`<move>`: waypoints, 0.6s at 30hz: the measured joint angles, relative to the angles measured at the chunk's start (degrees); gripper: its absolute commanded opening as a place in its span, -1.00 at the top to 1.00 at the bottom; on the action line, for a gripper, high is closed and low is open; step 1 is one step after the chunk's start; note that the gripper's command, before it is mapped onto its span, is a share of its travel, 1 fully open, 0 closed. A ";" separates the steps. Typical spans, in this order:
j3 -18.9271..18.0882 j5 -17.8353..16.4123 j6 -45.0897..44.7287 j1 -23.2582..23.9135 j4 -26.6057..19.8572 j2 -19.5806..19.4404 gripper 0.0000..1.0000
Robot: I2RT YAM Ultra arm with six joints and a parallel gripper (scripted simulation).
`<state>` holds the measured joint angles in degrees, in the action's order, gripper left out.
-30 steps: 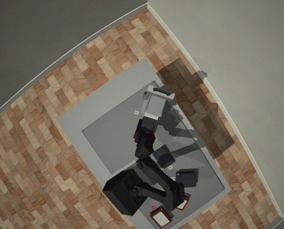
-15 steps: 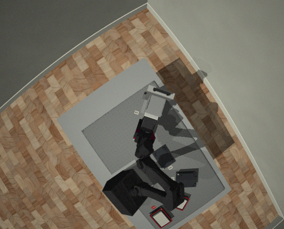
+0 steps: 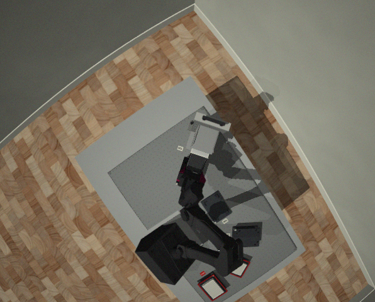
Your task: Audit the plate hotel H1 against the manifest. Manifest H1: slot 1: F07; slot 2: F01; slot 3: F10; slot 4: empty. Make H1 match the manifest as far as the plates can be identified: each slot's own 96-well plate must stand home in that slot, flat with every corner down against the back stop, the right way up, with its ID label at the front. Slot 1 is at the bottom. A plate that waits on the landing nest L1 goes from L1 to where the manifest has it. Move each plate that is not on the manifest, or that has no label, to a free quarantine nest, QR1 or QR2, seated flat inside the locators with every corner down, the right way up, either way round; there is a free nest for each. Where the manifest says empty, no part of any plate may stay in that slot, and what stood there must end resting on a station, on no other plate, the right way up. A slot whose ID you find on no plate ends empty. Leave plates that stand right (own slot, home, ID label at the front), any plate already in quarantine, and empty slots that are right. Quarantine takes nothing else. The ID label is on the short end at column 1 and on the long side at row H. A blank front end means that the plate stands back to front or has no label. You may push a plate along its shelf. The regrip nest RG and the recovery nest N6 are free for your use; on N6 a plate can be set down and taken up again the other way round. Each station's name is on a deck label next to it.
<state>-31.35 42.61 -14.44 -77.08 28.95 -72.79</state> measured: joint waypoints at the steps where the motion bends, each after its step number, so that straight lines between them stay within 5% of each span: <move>1: -0.11 -0.04 -0.02 0.02 -0.02 -0.04 -0.72; 18: -2.08 -1.09 -0.33 1.14 -0.09 -1.75 -0.72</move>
<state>-33.43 41.52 -14.76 -75.94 28.86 -74.54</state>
